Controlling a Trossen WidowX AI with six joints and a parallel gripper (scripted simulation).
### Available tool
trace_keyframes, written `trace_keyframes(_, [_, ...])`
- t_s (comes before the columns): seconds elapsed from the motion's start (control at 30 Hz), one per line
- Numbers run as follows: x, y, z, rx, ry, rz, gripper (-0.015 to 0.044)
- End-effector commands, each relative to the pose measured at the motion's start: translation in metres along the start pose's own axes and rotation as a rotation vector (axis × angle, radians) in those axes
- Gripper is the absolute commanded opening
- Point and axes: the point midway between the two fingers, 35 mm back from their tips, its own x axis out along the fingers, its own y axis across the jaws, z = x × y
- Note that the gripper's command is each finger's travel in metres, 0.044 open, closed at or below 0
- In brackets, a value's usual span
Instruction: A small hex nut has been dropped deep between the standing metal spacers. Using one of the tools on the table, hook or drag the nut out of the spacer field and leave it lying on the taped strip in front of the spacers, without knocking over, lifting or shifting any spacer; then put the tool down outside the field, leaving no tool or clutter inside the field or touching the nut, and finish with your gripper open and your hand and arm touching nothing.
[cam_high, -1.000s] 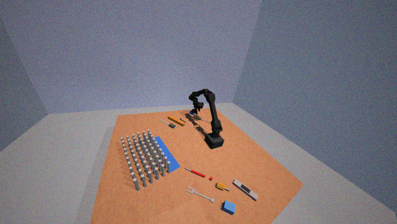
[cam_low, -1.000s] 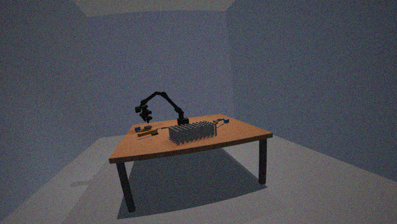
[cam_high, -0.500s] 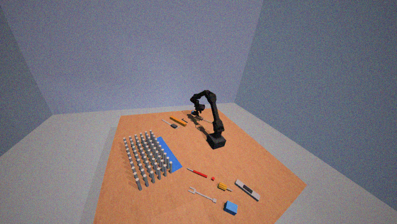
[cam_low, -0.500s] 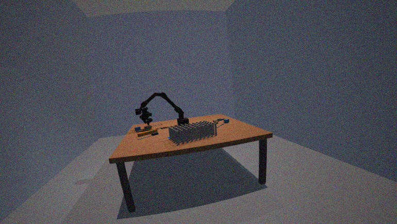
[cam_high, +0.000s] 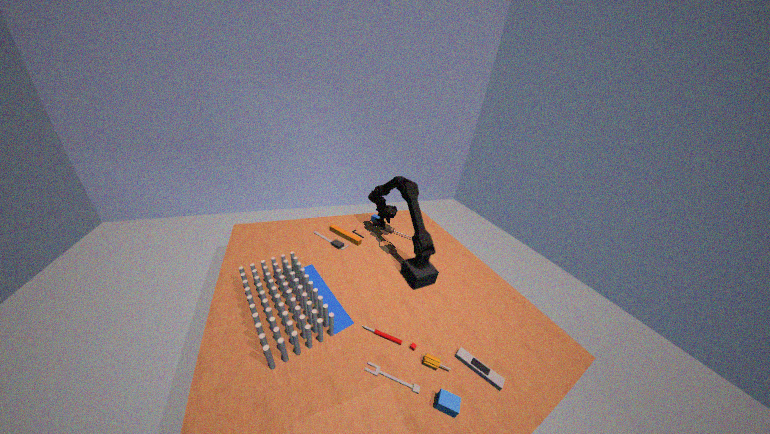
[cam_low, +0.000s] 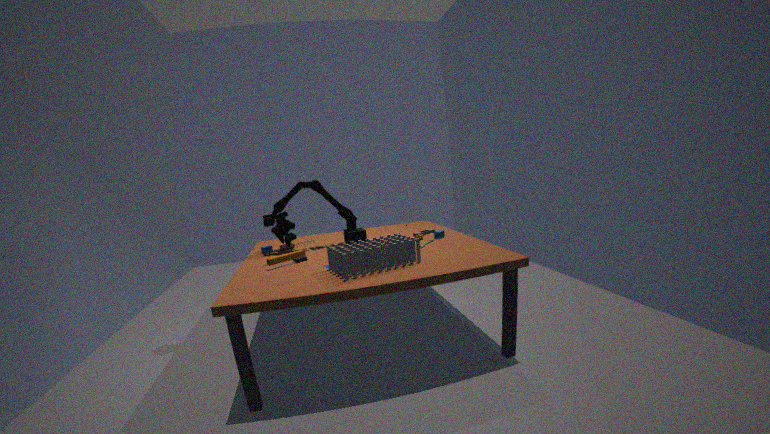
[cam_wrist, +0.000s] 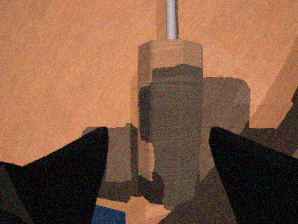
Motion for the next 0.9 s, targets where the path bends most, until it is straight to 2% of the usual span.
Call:
trace_keyframes(0.0, [0.0132,-0.0063,0.0015,-0.004,-0.020,-0.007,0.0280])
trace_keyframes(0.23, [0.0141,-0.0066,0.0014,-0.004,-0.020,-0.007,0.0280])
trace_keyframes(0.87, [0.0141,-0.0066,0.0014,-0.004,-0.020,-0.007,0.0153])
